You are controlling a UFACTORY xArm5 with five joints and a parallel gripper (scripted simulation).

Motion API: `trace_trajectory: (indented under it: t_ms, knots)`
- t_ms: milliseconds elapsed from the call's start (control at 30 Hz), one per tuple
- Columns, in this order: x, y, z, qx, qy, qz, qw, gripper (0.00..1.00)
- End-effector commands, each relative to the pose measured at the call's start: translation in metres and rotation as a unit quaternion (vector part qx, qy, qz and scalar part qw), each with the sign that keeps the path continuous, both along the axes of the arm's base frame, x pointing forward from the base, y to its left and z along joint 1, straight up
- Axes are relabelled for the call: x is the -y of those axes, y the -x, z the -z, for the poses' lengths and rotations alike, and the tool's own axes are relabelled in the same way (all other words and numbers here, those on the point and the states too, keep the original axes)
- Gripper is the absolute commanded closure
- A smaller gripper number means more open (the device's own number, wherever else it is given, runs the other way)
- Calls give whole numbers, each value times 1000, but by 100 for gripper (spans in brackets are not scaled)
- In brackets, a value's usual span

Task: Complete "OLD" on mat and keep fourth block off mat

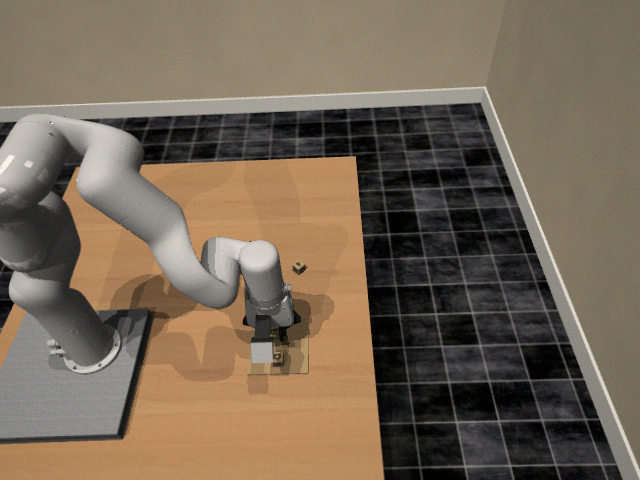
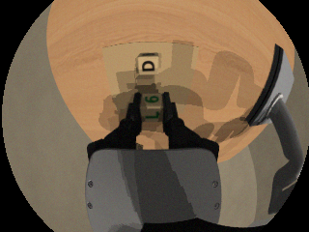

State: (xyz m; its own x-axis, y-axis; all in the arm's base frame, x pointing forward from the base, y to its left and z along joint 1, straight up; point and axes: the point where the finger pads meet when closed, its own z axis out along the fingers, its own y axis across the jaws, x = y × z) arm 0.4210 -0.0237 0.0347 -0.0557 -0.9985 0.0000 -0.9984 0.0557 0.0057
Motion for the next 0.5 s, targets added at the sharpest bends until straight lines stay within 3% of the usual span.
trace_trajectory:
  t_ms: [0,200,467]
  knots:
    - [0,-3,13,3,0,0,1000,79]
    - [0,-4,33,3,0,0,1000,79]
    - [0,-4,38,3,0,0,1000,79]
